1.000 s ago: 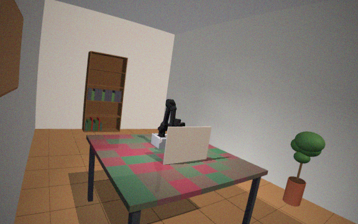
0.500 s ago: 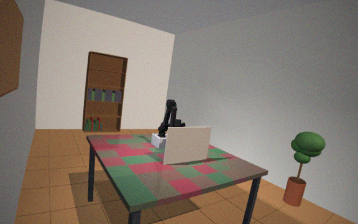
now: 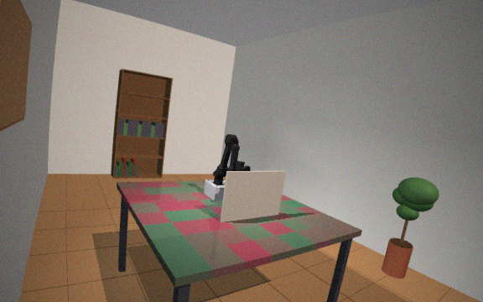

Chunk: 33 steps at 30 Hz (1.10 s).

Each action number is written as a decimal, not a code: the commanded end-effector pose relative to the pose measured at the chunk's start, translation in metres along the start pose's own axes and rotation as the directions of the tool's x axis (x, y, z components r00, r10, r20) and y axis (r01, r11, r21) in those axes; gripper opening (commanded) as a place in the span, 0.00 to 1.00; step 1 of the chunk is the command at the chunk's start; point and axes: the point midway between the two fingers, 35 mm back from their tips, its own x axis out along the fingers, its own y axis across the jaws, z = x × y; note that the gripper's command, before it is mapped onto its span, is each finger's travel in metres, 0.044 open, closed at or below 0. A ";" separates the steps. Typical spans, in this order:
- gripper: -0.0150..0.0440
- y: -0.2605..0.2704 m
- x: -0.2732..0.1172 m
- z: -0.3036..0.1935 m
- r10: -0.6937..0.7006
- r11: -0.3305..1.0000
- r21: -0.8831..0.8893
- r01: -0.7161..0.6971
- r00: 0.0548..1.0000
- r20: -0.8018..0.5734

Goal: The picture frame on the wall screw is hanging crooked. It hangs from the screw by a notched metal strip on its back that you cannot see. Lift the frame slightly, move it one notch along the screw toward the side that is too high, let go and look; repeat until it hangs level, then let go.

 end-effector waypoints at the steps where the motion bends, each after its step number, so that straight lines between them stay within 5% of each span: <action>1: 0.25 0.000 0.000 0.000 0.000 1.000 0.000 0.000 1.000 0.000; 33: 0.25 -0.001 0.000 0.000 -0.001 0.990 -0.141 0.001 1.000 0.002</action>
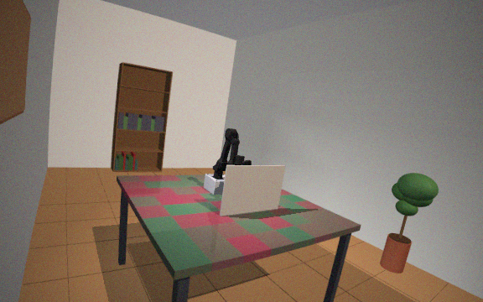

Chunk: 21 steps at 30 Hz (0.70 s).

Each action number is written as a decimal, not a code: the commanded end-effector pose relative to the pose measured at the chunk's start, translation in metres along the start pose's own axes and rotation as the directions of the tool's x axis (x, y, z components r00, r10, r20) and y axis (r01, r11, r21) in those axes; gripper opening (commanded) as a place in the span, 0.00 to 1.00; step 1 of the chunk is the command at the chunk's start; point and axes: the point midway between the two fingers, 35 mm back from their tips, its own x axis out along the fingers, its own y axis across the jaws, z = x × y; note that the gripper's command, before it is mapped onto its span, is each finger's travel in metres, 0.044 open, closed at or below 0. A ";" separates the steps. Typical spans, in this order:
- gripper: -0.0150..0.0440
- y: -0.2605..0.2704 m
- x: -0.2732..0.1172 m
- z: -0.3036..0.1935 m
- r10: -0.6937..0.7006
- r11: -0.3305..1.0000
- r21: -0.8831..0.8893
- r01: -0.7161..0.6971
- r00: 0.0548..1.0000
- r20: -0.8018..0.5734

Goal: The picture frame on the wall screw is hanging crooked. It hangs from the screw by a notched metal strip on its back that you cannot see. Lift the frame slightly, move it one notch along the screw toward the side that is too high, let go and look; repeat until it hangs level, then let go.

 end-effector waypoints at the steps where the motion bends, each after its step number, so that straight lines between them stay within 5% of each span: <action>1: 0.25 0.000 0.000 0.000 0.001 1.000 -0.019 -0.001 1.000 0.001; 21: 0.25 -0.001 0.000 0.000 0.000 0.991 -0.131 0.000 1.000 0.002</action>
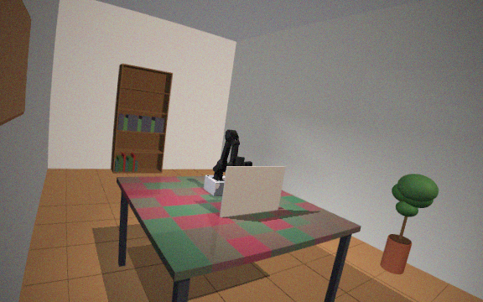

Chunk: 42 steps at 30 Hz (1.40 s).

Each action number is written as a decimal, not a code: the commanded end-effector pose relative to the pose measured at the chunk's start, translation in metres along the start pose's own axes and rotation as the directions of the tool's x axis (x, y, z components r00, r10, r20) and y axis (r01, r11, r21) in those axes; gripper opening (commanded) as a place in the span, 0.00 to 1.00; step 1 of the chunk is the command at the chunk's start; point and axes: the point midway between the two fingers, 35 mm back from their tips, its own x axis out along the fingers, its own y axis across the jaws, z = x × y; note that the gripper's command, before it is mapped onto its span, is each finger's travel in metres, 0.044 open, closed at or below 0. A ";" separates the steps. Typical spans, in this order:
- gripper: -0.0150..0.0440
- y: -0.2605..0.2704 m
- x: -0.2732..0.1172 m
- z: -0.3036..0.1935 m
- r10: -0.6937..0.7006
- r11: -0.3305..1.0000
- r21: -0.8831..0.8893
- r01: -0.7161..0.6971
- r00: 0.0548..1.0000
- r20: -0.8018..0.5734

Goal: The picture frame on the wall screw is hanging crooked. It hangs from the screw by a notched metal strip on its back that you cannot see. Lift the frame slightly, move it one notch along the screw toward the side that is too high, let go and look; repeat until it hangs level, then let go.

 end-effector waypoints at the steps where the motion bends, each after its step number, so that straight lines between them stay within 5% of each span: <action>1: 0.25 0.000 0.000 0.000 0.001 1.000 -0.030 -0.001 1.000 0.001; 16: 0.25 -0.001 0.000 0.000 0.000 0.994 -0.105 0.000 1.000 0.002; 26: 0.69 0.000 0.000 0.000 0.000 0.997 -0.083 0.000 1.000 0.001; 30: 0.69 0.000 -0.002 0.000 -0.001 0.997 -0.073 0.001 1.000 0.001; 36: 0.69 -0.003 -0.058 0.000 -0.014 0.979 0.204 0.013 1.000 0.006; 42: 0.69 0.000 -0.050 -0.001 -0.016 0.985 0.172 0.016 1.000 0.001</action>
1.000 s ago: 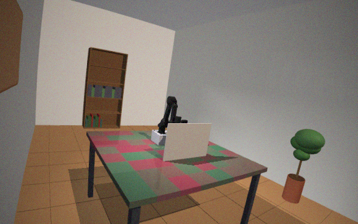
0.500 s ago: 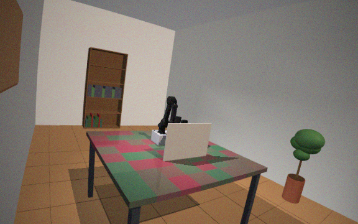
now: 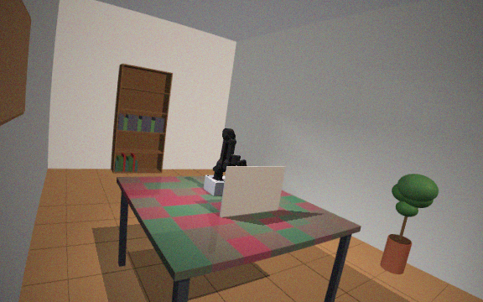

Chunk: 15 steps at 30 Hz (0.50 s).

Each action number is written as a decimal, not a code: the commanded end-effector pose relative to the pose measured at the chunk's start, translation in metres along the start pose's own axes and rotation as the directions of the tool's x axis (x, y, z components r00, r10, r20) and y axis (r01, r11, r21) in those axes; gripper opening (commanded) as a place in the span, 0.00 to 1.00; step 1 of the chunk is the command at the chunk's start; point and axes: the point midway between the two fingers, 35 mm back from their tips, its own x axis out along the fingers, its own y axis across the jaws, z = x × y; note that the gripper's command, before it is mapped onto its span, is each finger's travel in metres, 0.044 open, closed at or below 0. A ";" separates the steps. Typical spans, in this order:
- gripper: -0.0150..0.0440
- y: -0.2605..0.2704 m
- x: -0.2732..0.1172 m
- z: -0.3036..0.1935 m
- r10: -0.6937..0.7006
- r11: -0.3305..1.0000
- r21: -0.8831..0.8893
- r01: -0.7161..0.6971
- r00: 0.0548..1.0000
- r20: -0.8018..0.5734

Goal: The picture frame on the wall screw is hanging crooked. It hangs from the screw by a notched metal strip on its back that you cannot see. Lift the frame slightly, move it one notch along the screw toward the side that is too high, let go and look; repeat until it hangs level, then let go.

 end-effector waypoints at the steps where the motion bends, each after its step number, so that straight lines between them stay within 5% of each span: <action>1: 0.69 0.007 0.003 -0.002 0.004 1.000 0.001 -0.004 1.000 -0.003; 15: 0.69 0.079 -0.016 -0.013 0.017 0.995 0.098 -0.016 1.000 -0.003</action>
